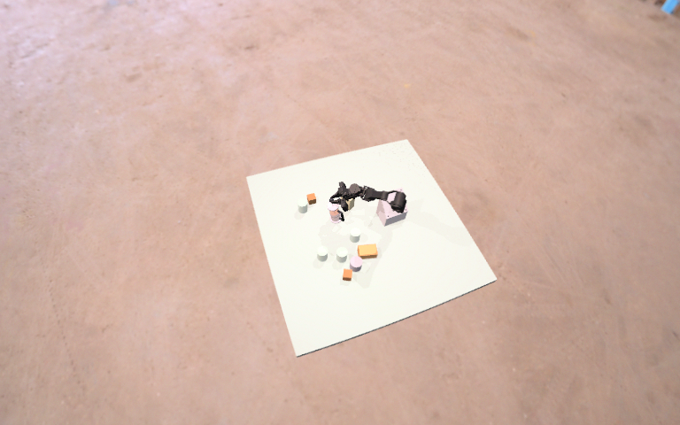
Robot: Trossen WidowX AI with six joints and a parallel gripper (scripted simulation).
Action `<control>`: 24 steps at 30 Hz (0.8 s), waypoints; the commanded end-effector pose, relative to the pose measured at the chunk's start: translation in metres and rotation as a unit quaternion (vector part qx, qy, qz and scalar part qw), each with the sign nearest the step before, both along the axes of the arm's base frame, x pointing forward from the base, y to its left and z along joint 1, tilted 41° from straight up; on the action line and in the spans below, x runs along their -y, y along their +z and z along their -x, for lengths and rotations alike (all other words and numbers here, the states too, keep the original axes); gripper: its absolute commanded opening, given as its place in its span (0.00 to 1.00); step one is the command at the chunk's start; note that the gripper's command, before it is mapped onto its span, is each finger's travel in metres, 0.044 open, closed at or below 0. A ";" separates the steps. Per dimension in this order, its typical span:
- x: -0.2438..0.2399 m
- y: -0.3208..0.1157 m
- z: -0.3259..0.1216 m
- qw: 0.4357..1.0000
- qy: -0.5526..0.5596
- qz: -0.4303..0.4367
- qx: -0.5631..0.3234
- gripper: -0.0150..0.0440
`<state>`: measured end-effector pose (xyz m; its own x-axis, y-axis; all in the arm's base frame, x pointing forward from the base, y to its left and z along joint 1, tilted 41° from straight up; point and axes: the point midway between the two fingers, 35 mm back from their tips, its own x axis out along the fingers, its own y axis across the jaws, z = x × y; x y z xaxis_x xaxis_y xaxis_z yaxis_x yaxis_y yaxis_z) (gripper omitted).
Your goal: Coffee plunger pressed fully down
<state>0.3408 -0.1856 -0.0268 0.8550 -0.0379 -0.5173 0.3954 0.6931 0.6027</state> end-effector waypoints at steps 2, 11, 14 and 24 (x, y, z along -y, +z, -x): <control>-0.018 -0.019 0.000 0.999 0.017 -0.025 -0.023 0.46; -0.015 -0.019 -0.004 0.999 0.017 -0.025 -0.023 0.46; -0.014 -0.019 -0.005 0.999 0.017 -0.025 -0.023 0.46; -0.013 -0.019 -0.007 0.999 0.017 -0.025 -0.023 0.46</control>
<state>0.3479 -0.1803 -0.0384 0.8420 -0.0083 -0.5394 0.3973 0.6859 0.6097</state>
